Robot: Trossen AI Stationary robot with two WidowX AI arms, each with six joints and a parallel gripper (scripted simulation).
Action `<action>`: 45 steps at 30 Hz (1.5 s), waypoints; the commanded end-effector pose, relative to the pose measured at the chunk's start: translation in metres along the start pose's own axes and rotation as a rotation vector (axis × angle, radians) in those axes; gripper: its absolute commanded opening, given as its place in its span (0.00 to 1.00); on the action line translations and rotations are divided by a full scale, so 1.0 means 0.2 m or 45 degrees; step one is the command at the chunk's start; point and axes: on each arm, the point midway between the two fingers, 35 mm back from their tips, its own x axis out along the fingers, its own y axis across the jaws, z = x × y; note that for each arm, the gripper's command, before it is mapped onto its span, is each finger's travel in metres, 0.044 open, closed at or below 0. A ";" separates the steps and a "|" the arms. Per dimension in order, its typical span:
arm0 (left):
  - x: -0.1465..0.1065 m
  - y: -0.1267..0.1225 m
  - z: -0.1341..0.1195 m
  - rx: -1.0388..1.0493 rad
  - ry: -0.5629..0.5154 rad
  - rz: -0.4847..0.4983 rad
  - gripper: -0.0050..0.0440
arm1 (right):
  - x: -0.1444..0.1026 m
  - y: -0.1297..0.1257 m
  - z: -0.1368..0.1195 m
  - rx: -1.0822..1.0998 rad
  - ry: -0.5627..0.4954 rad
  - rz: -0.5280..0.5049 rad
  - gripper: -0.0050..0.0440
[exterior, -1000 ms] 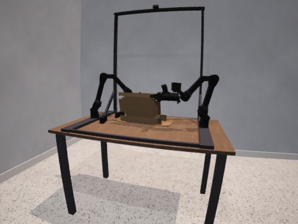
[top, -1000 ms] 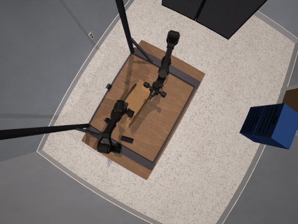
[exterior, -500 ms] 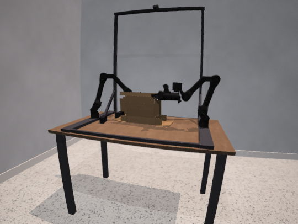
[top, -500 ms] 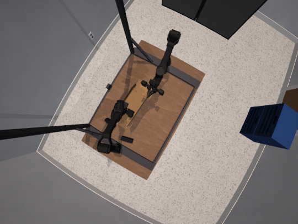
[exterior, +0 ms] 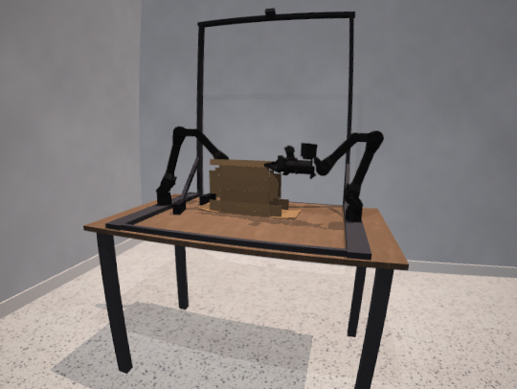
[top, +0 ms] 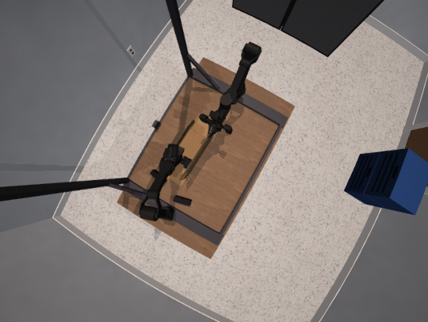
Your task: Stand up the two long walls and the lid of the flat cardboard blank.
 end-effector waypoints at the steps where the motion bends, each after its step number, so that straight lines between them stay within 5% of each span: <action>1: 0.00 -0.01 0.07 0.044 -0.046 0.027 0.10 | 0.11 -0.03 -0.14 -0.002 0.131 -0.022 0.50; 43: -0.04 -0.30 0.11 0.335 -0.036 0.109 0.10 | 0.11 -0.03 -0.13 0.003 0.132 -0.039 0.50; 45: -0.04 -0.33 0.11 0.373 -0.030 0.123 0.19 | 0.11 -0.03 -0.14 0.000 0.136 -0.039 0.50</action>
